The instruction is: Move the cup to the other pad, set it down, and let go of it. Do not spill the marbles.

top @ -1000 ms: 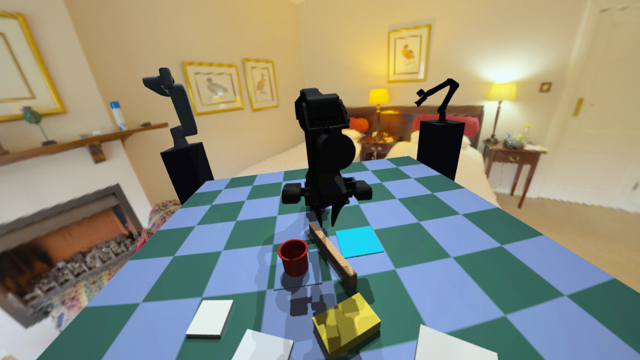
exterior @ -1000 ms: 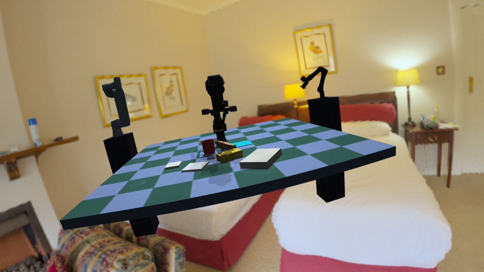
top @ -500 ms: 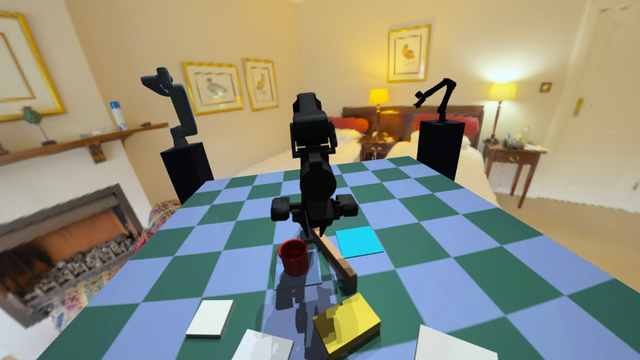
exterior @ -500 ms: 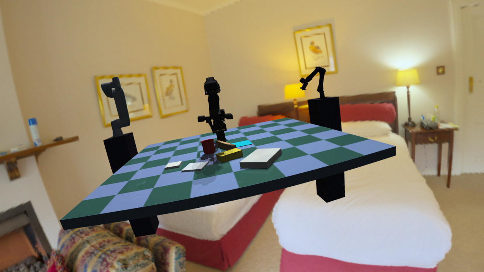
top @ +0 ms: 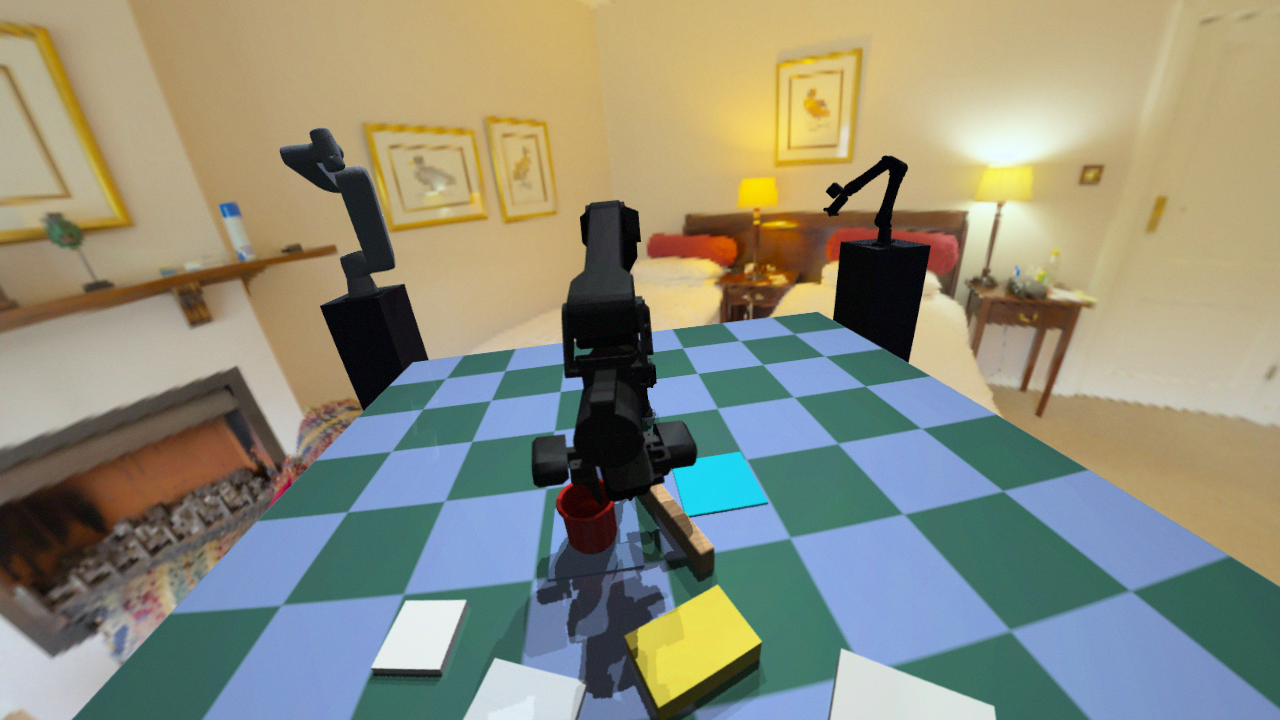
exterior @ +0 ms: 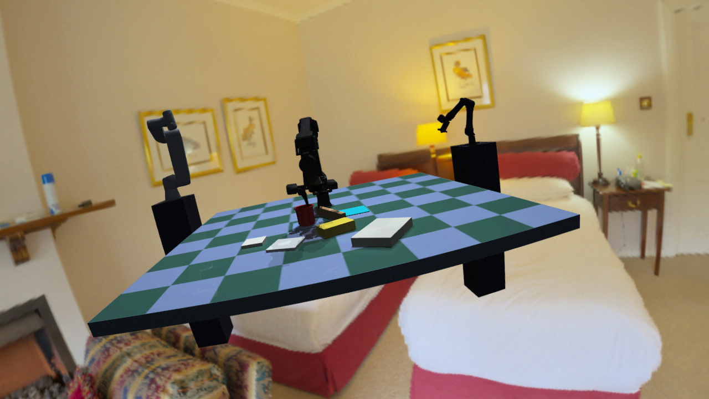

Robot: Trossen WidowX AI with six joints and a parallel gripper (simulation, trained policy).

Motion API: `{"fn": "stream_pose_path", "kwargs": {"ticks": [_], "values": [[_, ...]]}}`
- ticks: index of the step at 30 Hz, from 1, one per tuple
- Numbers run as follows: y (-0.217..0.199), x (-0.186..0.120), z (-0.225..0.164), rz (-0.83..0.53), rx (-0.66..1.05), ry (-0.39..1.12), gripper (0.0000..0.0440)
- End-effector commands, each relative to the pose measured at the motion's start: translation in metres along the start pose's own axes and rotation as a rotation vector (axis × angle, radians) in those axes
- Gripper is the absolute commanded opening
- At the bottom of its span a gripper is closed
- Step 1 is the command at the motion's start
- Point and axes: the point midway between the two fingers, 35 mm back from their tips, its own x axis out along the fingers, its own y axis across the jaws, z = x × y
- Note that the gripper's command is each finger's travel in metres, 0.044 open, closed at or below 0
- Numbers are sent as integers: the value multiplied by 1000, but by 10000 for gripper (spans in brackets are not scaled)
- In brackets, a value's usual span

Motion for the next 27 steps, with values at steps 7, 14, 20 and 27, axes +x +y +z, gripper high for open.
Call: {"fn": "stream_pose_path", "kwargs": {"ticks": [7,14,20,27], "values": [[-1,38,-3,27,-107,38,147],[-4,47,-7,35,-211,54,0],[-4,40,-8,42,-280,48,0],[-1,22,-10,47,-343,31,0]]}}
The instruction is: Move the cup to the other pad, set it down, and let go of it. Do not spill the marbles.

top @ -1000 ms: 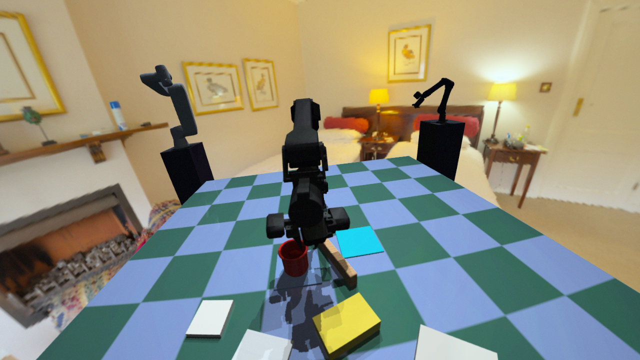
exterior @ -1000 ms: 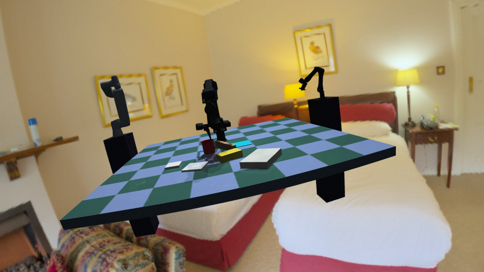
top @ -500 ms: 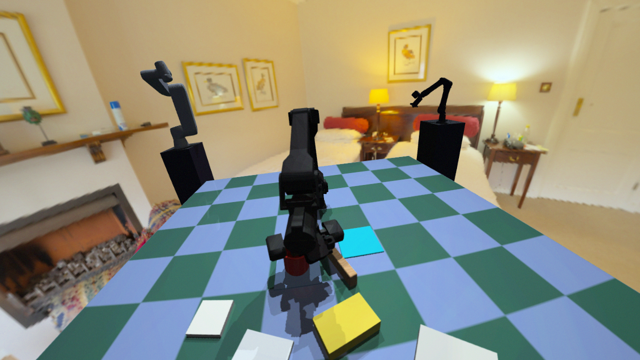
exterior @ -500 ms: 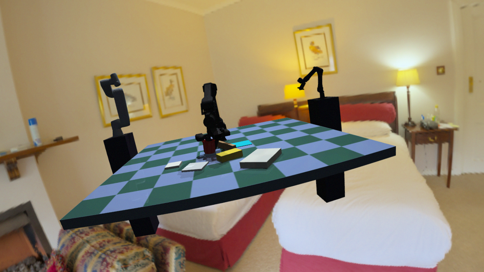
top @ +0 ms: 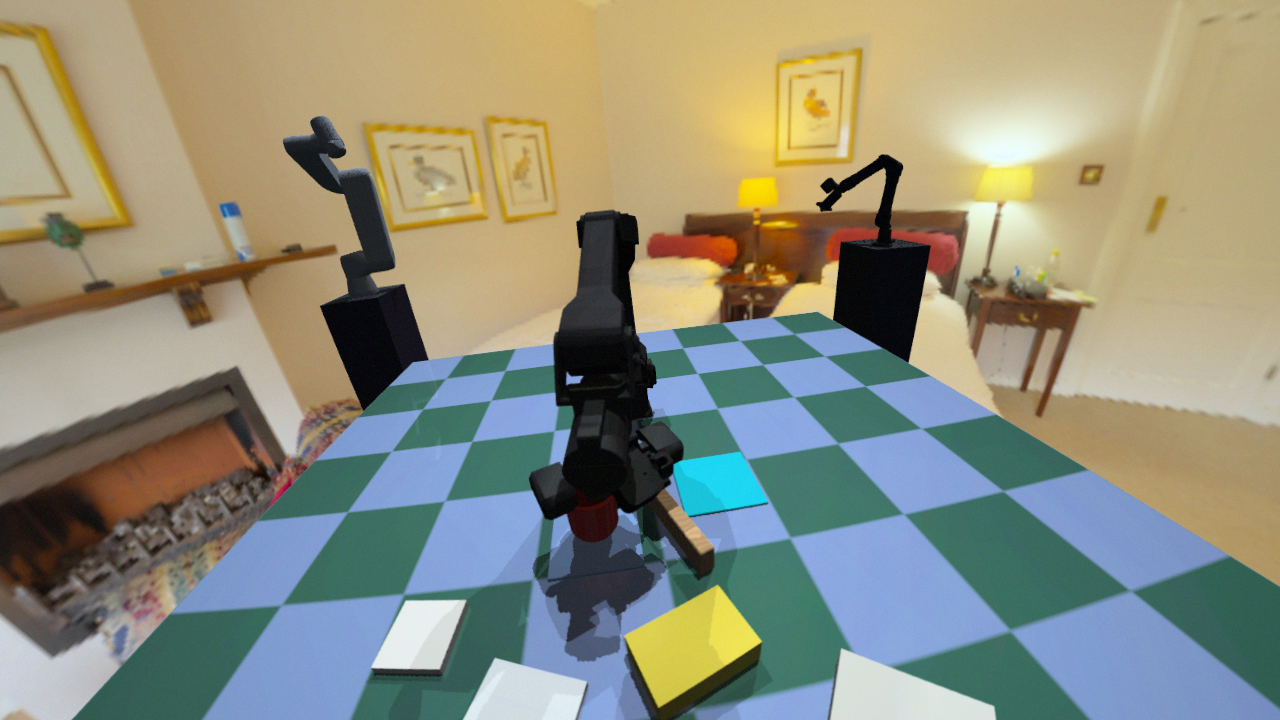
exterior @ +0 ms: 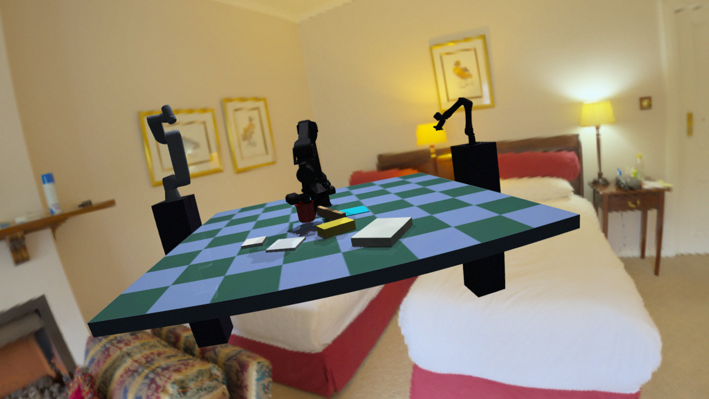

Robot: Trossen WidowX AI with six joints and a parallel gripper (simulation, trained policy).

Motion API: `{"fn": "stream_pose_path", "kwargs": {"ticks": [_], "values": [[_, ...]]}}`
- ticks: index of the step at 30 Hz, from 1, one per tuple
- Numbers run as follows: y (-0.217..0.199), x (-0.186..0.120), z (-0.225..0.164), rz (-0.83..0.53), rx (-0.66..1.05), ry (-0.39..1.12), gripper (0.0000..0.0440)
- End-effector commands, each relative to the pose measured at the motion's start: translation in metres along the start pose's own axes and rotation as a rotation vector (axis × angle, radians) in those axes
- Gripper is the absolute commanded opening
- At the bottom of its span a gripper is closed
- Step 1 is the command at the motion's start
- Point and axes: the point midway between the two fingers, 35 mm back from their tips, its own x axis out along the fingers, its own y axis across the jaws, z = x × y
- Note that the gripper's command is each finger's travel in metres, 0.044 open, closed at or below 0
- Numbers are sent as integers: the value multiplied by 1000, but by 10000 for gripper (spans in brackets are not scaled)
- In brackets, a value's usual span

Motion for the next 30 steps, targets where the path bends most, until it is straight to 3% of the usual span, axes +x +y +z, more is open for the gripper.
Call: {"fn": "stream_pose_path", "kwargs": {"ticks": [1,16,30], "values": [[3,-10,1,2,-30,-13,1],[26,-47,10,-14,-116,-65,0],[63,-62,29,-44,-209,-124,0]]}}
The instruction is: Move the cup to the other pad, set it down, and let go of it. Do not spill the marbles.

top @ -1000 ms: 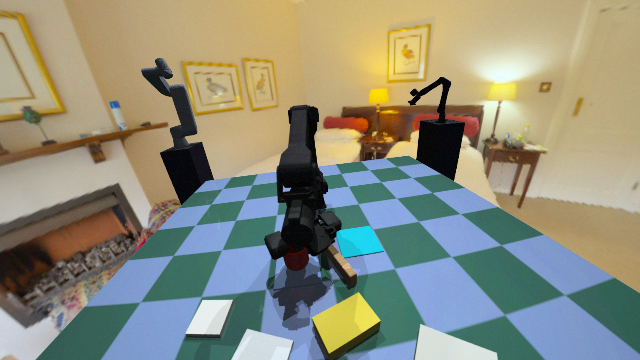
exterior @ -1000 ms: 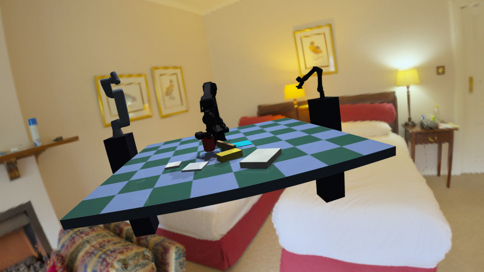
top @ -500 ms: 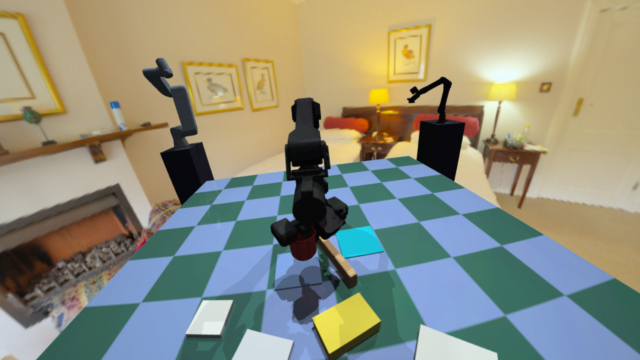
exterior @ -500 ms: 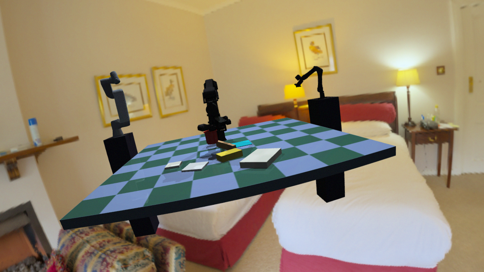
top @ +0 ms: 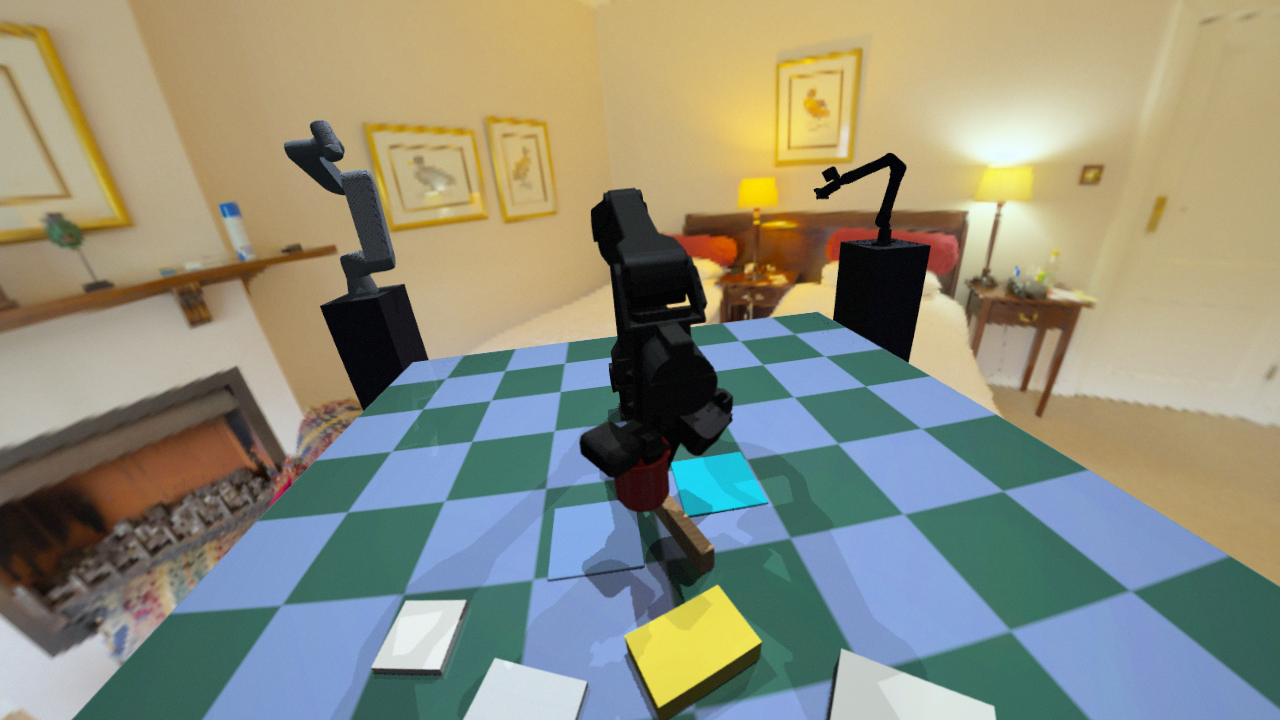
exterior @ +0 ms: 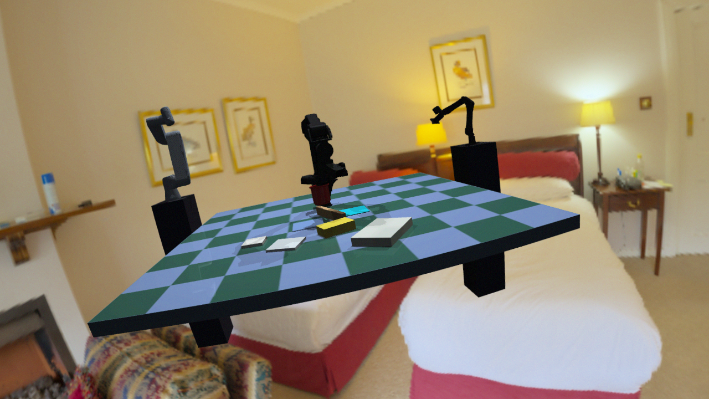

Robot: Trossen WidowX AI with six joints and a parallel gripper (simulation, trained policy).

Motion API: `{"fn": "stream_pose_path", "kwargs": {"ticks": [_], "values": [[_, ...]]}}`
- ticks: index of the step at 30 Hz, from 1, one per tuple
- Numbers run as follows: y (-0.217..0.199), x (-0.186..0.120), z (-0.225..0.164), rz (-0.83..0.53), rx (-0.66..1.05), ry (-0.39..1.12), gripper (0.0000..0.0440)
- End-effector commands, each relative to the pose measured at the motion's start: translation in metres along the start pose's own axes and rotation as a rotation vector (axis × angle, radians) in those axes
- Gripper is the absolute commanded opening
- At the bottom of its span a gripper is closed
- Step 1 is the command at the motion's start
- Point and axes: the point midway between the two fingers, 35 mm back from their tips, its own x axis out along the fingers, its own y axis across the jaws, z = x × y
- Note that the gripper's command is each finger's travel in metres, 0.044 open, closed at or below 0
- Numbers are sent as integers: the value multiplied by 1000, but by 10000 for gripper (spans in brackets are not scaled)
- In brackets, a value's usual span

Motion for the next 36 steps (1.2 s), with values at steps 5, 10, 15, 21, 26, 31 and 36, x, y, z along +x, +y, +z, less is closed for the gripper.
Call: {"fn": "stream_pose_path", "kwargs": {"ticks": [5,10,15,21,26,31,36], "values": [[21,-3,13,-9,-44,-29,0],[36,-4,21,-15,-76,-45,0],[53,-4,26,-20,-107,-59,0],[72,-1,31,-23,-138,-73,0],[88,3,33,-26,-160,-82,0],[101,10,32,-29,-174,-86,0],[110,20,28,-33,-179,-87,0]]}}
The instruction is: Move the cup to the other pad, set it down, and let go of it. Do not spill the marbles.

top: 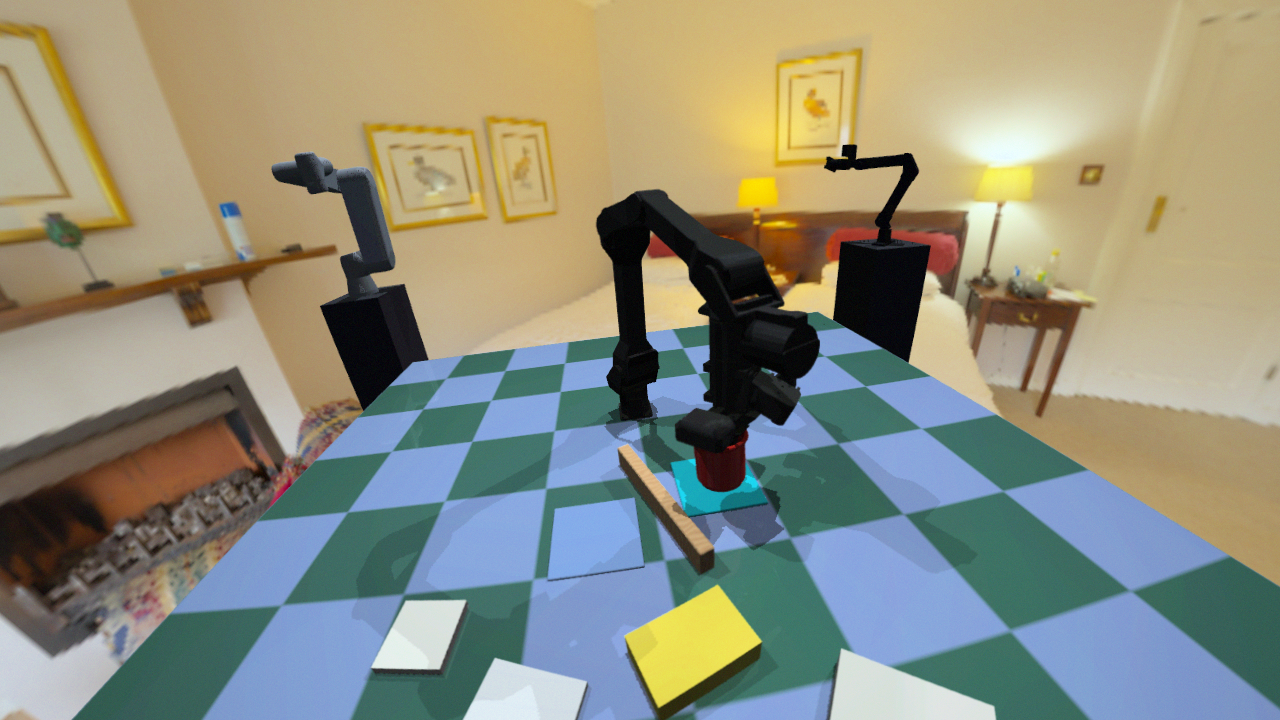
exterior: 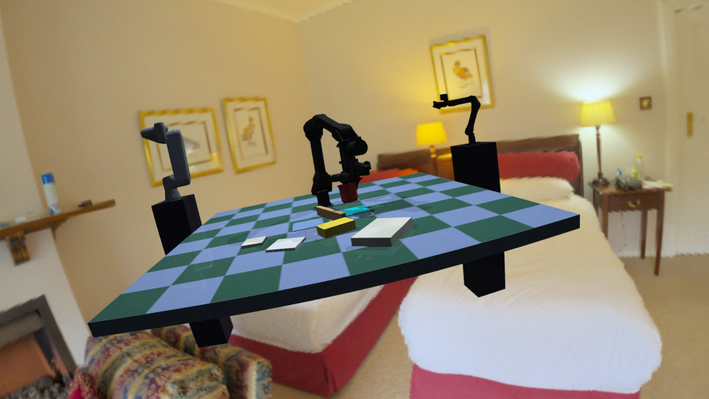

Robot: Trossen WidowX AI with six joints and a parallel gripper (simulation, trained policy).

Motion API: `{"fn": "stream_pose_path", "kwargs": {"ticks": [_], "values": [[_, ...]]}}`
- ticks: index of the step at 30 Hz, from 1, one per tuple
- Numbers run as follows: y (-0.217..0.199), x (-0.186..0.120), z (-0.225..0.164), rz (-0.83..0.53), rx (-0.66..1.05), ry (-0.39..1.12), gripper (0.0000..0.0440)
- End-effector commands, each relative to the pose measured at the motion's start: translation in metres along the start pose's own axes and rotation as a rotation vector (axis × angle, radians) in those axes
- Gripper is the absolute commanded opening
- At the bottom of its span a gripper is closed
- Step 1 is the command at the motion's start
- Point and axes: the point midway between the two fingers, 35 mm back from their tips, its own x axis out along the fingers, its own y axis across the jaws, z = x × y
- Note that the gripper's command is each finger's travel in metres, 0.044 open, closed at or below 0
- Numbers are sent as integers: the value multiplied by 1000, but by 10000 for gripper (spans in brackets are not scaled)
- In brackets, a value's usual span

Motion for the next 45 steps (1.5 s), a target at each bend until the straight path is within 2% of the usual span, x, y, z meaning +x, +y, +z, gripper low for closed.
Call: {"fn": "stream_pose_path", "kwargs": {"ticks": [1,16,23,27,45], "values": [[6,8,-4,-6,3,6,0],[26,40,-19,-20,14,5,9],[26,46,-20,-27,23,-25,54],[24,40,-15,-27,33,-72,124],[29,15,-19,-8,36,-196,191]]}}
